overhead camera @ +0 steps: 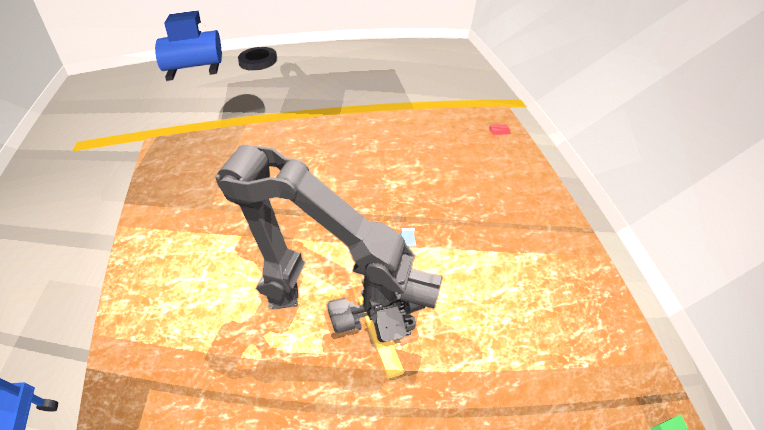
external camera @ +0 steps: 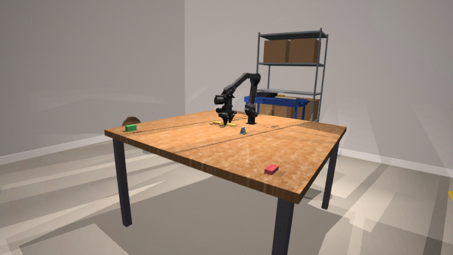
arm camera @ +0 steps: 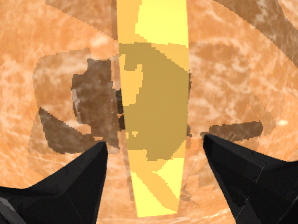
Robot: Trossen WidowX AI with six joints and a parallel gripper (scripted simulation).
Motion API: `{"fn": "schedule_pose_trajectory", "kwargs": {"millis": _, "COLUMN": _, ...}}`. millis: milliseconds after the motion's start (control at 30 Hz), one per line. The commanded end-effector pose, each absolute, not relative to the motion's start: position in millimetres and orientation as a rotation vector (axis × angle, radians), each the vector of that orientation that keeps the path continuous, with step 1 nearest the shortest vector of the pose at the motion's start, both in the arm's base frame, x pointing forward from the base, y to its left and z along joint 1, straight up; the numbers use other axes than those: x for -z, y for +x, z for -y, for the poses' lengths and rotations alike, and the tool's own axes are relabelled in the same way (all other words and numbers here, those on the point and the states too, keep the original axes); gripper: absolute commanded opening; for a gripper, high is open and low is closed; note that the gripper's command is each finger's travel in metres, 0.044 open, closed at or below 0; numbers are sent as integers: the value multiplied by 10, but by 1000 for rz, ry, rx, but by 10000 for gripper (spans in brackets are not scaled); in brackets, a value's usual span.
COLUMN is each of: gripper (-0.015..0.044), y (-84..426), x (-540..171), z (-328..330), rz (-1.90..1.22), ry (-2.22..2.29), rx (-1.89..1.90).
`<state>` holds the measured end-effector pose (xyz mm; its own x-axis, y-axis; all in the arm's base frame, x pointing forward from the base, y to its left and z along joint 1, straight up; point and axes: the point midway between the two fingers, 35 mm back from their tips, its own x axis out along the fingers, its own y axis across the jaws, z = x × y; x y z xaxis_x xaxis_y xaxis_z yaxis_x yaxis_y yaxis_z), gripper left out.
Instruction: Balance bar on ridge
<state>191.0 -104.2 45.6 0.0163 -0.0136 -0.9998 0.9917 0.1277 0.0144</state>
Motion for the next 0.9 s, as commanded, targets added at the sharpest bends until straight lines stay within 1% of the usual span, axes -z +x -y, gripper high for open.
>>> {"fn": "schedule_pose_trajectory", "kwargs": {"millis": 0, "gripper": 315, "y": 1917, "x": -453, "z": 1037, "rz": -1247, "ry": 1111, "rx": 1102}}
{"fn": "schedule_pose_trajectory", "kwargs": {"millis": 200, "gripper": 157, "y": 1910, "x": -455, "z": 1042, "rz": -1245, "ry": 1111, "rx": 1110}}
{"fn": "schedule_pose_trajectory", "kwargs": {"millis": 500, "gripper": 98, "y": 1910, "x": -455, "z": 1042, "rz": -1245, "ry": 1111, "rx": 1110}}
{"fn": "schedule_pose_trajectory", "kwargs": {"millis": 633, "gripper": 0, "y": 1920, "x": -517, "z": 1047, "rz": -1245, "ry": 1111, "rx": 1110}}
{"fn": "schedule_pose_trajectory", "kwargs": {"millis": 867, "gripper": 0, "y": 1940, "x": -694, "z": 1056, "rz": -1245, "ry": 1111, "rx": 1108}}
